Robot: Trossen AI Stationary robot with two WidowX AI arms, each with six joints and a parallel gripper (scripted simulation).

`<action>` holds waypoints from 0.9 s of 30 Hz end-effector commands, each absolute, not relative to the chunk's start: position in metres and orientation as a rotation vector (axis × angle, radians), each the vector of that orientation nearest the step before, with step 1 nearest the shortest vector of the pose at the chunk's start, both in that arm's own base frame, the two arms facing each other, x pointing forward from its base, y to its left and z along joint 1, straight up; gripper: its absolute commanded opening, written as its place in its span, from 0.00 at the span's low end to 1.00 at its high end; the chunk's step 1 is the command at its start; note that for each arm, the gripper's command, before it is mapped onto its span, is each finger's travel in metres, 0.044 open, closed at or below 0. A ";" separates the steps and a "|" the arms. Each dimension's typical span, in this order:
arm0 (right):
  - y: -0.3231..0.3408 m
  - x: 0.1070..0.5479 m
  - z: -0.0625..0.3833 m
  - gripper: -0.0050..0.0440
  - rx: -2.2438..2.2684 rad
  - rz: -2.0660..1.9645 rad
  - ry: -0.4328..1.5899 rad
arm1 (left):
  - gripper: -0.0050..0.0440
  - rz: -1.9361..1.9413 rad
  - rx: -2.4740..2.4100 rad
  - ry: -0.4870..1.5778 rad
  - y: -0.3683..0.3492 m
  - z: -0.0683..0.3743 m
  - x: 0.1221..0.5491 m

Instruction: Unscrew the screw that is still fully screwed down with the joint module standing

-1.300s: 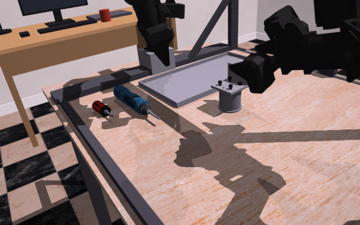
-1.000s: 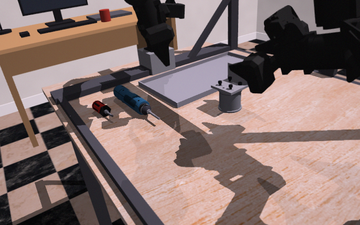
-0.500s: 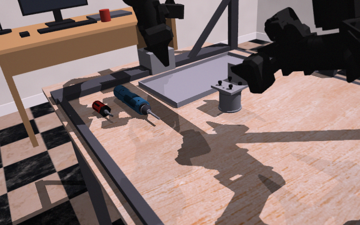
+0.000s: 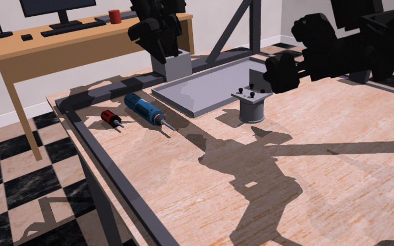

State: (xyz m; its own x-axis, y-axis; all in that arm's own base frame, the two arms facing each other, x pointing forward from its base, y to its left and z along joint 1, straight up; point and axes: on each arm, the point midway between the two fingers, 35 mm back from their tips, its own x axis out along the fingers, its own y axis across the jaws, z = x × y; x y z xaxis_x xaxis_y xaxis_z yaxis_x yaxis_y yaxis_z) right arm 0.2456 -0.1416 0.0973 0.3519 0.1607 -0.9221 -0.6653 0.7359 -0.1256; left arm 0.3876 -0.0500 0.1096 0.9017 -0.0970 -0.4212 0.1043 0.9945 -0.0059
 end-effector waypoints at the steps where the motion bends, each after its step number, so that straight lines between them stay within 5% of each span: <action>1: -0.141 0.228 0.107 1.00 -0.467 0.363 1.018 | 1.00 -0.122 0.027 0.408 -0.054 0.123 0.394; 27: -0.124 0.148 0.108 1.00 0.071 -0.465 0.696 | 1.00 -0.115 0.024 0.415 -0.052 0.119 0.391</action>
State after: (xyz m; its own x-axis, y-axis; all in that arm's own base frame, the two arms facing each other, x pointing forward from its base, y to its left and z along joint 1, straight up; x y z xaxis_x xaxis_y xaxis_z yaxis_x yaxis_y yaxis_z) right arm 0.1580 -0.1273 0.1028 0.6749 -0.2969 -0.6756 0.3144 0.9439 -0.1007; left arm 0.3884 -0.0510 0.1104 0.8994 -0.1018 -0.4250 0.1121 0.9937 -0.0009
